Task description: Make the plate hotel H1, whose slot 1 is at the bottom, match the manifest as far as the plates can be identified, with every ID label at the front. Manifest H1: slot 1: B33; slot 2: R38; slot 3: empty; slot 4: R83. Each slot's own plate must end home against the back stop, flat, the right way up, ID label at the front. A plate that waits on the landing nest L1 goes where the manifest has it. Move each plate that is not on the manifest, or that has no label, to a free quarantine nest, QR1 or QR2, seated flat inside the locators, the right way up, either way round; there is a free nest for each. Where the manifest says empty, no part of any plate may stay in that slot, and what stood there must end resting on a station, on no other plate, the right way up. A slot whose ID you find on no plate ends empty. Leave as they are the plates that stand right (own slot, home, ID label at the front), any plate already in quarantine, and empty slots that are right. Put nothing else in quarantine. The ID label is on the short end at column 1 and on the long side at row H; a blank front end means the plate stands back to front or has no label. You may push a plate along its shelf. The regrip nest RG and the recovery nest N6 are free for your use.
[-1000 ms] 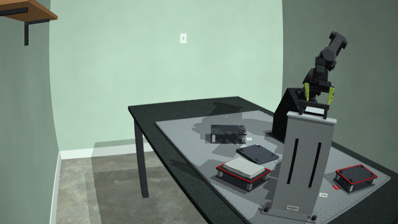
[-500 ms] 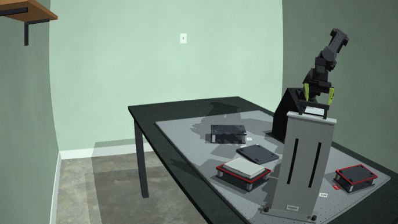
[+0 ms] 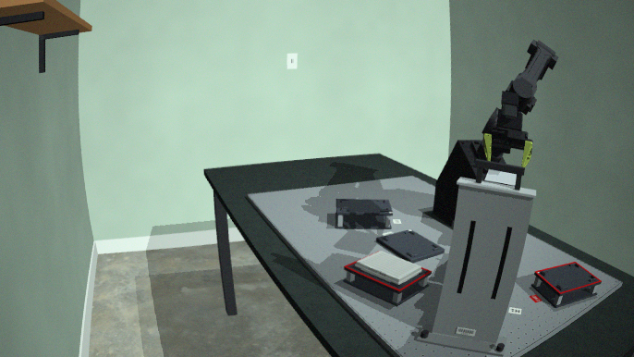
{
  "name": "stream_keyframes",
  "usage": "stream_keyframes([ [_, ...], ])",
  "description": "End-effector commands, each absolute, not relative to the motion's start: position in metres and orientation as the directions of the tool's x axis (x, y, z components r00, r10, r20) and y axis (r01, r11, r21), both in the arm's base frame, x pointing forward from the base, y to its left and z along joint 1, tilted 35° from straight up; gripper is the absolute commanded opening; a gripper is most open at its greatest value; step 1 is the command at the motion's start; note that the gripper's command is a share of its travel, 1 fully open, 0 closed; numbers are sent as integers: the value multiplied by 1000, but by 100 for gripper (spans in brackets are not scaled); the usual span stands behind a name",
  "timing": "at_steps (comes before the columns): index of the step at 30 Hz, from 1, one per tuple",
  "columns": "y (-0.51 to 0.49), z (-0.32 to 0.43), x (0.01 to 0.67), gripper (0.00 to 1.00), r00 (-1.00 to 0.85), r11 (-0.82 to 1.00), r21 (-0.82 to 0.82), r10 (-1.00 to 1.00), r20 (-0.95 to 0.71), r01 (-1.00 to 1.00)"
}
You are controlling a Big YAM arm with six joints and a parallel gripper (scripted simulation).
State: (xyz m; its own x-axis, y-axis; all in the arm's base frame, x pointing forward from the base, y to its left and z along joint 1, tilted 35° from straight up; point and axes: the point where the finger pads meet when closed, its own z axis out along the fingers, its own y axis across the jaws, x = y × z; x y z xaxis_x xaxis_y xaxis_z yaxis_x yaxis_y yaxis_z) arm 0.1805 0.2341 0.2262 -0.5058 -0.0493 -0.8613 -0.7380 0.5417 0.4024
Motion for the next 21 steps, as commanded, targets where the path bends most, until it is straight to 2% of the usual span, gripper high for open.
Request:
stream_keyframes([
  [1, 243, 273, 187, 86, -452, 514, 391, 8, -892, -764],
  [21, 256, 279, 200, 86, -453, 514, 392, 7, -892, -763],
])
